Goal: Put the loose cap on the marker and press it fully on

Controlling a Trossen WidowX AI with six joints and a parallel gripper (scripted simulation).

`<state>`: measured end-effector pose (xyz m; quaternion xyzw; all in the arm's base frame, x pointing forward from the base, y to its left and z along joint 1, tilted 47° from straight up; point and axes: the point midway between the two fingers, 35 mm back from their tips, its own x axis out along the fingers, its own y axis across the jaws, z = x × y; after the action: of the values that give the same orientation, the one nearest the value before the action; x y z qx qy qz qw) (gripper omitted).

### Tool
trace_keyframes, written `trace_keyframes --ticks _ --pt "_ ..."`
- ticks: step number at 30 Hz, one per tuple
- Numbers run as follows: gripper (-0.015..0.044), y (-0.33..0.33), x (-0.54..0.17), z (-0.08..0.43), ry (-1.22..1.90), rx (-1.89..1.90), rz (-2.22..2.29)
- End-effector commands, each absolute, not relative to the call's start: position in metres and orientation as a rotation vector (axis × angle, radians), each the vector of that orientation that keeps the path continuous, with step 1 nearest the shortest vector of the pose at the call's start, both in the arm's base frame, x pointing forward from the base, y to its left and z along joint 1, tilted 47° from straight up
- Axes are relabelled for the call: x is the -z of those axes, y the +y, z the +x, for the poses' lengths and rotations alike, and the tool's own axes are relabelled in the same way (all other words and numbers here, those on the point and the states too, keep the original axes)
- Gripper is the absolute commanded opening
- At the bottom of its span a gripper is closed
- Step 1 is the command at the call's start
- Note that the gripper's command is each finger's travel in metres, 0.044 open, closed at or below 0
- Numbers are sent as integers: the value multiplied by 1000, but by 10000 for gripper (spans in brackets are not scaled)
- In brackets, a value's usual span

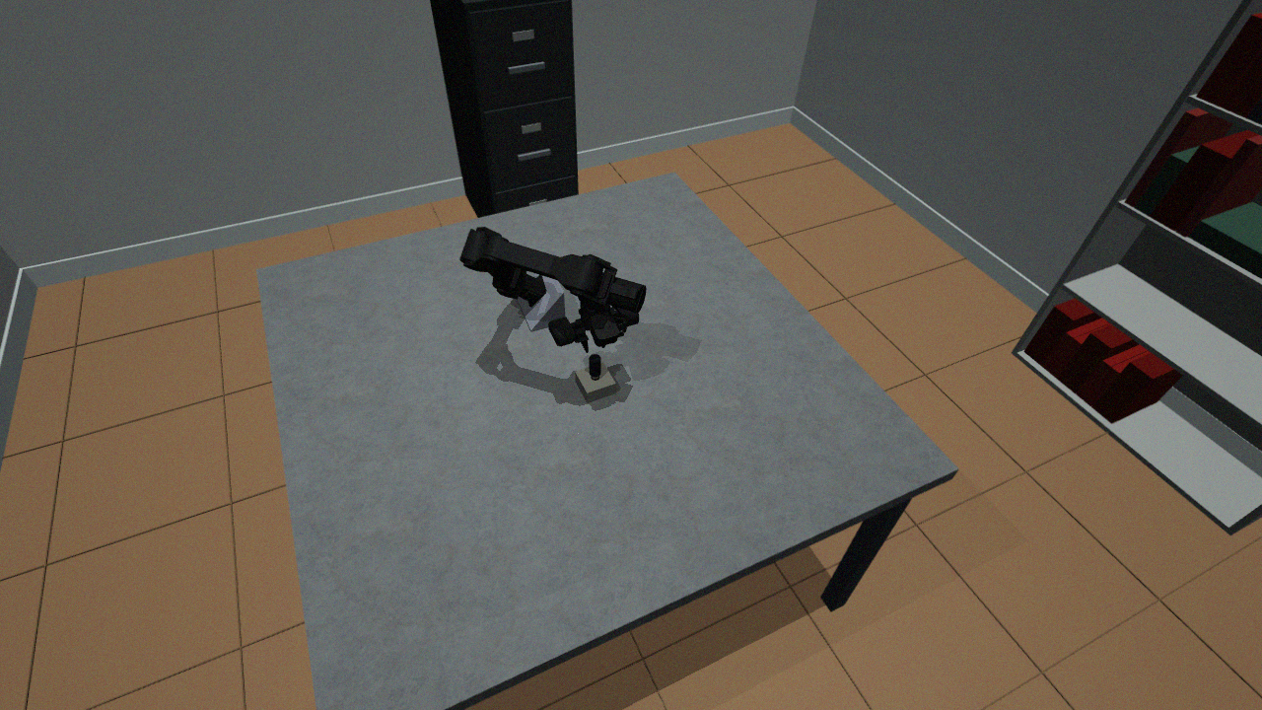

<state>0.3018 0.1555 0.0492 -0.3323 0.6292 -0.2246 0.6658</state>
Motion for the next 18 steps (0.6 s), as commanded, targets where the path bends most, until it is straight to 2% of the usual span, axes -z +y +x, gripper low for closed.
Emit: trace_keyframes --ticks 1,4,18 --pt "72 157 -50 302 1417 495 -760" --pt "0 157 -50 302 1417 495 -760" --pt "0 153 -47 303 1416 495 -760"
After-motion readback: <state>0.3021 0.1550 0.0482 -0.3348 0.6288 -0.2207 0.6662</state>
